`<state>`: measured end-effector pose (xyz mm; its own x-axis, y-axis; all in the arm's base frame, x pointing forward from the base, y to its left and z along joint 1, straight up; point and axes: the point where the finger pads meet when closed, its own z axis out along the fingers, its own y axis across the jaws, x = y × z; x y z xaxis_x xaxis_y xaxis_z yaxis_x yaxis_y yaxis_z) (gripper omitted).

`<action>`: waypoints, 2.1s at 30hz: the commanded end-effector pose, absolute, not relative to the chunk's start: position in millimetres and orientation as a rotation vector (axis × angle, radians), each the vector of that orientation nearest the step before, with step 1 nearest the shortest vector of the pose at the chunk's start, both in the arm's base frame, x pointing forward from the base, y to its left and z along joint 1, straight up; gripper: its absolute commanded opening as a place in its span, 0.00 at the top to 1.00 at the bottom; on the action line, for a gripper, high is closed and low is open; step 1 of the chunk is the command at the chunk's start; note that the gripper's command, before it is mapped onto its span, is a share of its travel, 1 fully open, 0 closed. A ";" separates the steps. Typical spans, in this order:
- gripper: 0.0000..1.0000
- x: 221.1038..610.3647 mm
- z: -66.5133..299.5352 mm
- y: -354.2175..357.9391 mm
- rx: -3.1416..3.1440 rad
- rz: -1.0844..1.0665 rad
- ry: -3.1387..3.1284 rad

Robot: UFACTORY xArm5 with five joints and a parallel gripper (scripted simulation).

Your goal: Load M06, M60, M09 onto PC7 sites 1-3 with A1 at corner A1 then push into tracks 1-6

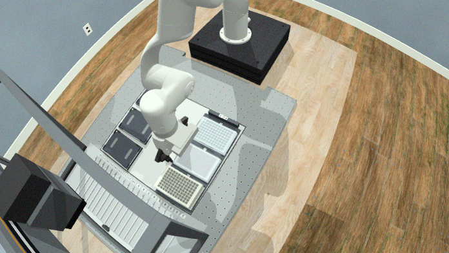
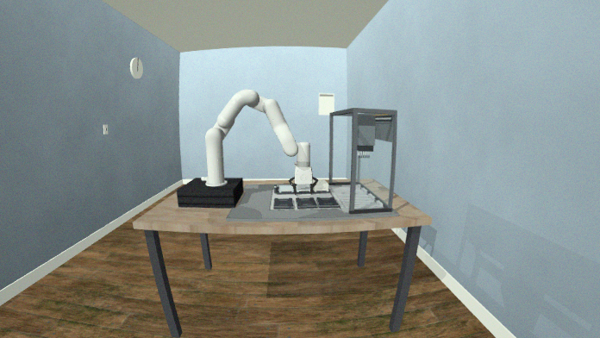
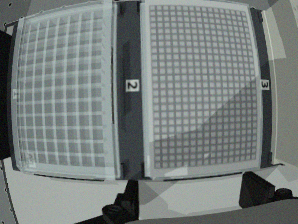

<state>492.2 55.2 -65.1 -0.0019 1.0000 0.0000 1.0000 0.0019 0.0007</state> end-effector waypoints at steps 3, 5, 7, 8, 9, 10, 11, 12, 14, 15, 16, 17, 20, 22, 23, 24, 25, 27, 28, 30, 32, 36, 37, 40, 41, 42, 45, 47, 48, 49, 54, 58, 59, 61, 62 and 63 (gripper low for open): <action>0.00 493.8 -63.6 55.5 2.220 0.012 2.225; 0.00 493.8 -63.6 55.5 2.220 0.012 2.225; 0.00 493.8 -63.6 55.5 2.220 0.012 2.225; 0.00 493.8 -63.6 55.5 2.220 0.012 2.225; 0.00 493.8 -63.6 55.5 2.220 0.012 2.225; 0.00 493.8 -63.6 55.5 2.220 0.012 2.225; 0.00 493.8 -63.6 55.5 2.220 0.012 2.225; 0.00 493.8 -63.6 54.9 2.220 0.011 2.225; 0.00 493.8 -63.7 53.5 2.220 0.011 2.225; 0.00 493.8 -63.7 52.9 2.220 0.011 2.225; 0.00 493.8 -63.7 52.2 2.220 0.011 2.225; 0.00 493.8 -63.7 51.5 2.220 0.011 2.225; 0.00 493.8 -63.7 49.5 2.220 0.011 2.225; 0.00 493.8 -63.7 48.2 2.220 0.011 2.225; 0.00 493.8 -63.7 47.5 2.220 0.011 2.225; 0.00 493.8 -63.7 46.8 2.220 0.011 2.225; 0.00 493.8 -63.7 46.2 2.220 0.011 2.225; 0.00 493.8 -63.7 46.2 2.220 0.011 2.225; 0.00 493.8 -63.7 45.5 2.220 0.011 2.225; 0.00 493.8 -63.7 45.5 2.220 0.011 2.225; 0.00 493.8 -63.7 45.5 2.220 0.011 2.225; 0.00 493.8 -58.7 45.5 2.220 0.011 2.225; 0.00 493.8 -57.0 45.5 2.220 0.011 2.225; 0.00 493.8 -52.0 45.4 2.220 0.011 2.225; 0.00 493.8 -50.4 45.4 2.220 0.011 2.225; 0.00 493.8 -48.7 45.4 2.220 0.011 2.225; 0.00 493.8 -47.0 45.4 2.220 0.011 2.225; 0.00 493.8 -43.7 45.4 2.220 0.011 2.225; 0.00 493.8 -42.0 45.4 2.220 0.011 2.225; 0.00 493.8 -40.3 45.4 2.220 0.011 2.225; 0.00 493.8 -32.0 45.3 2.220 0.012 2.225; 0.00 493.8 -25.3 45.3 2.220 0.012 2.225; 0.00 493.8 -23.6 45.3 2.220 0.012 2.225; 0.00 493.8 -23.6 45.3 2.220 0.012 2.225; 0.00 493.8 -22.0 45.3 2.220 0.012 2.225; 0.00 493.8 -20.3 45.3 2.220 0.012 2.225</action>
<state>492.6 45.2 -26.0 -0.0020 1.0000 0.0001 1.0000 0.0020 0.0017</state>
